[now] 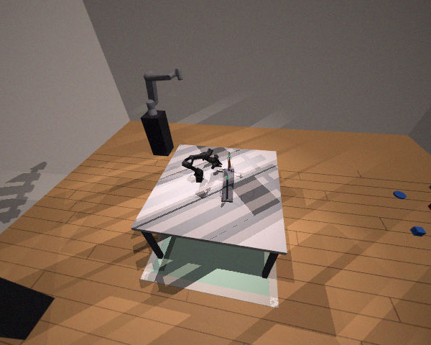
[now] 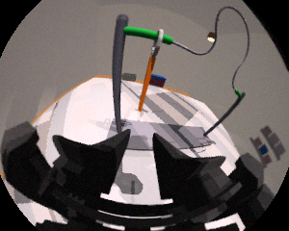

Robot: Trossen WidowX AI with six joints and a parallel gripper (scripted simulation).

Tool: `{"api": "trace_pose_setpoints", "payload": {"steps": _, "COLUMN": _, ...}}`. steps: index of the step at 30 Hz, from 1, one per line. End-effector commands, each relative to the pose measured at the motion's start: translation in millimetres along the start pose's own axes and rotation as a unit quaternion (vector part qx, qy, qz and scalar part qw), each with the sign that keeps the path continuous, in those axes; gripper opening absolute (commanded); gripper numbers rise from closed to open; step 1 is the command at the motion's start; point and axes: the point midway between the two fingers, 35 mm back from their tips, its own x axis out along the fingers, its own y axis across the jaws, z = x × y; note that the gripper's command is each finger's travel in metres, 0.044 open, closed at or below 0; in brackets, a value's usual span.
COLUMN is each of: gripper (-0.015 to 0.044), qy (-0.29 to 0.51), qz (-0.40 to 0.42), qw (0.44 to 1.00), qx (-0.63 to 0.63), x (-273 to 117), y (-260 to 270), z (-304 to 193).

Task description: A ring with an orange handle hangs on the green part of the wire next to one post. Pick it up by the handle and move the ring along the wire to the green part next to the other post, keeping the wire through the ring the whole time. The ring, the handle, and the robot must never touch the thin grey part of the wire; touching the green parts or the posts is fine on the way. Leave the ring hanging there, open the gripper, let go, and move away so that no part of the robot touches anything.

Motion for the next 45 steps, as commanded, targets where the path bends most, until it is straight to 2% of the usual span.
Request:
{"api": "trace_pose_setpoints", "payload": {"steps": 1, "gripper": 0.016, "qy": -0.003, "qz": 0.0, "qw": 1.0, "qx": 0.005, "x": -1, "y": 1, "z": 3}}
{"api": "trace_pose_setpoints", "payload": {"steps": 19, "gripper": 0.016, "qy": -0.003, "qz": 0.0, "qw": 1.0, "qx": 0.005, "x": -1, "y": 1, "z": 3}}
{"api": "trace_pose_setpoints", "payload": {"steps": 21, "gripper": 0.0212, "qy": 0.003, "qz": 0.0, "qw": 1.0, "qx": 0.002, "x": -6, "y": 1, "z": -1}}
{"api": "trace_pose_setpoints", "payload": {"steps": 26, "gripper": 0.0344, "qy": 0.003, "qz": -0.001, "qw": 1.0, "qx": 0.001, "x": -45, "y": 1, "z": 0}}
{"api": "trace_pose_setpoints", "payload": {"steps": 30, "gripper": 0.044, "qy": -0.001, "qz": 0.0, "qw": 1.0, "qx": 0.001, "x": -50, "y": 0, "z": 1}}
{"api": "trace_pose_setpoints", "payload": {"steps": 45, "gripper": 0.044, "qy": -0.001, "qz": 0.0, "qw": 1.0, "qx": 0.001, "x": -50, "y": 0, "z": 1}}
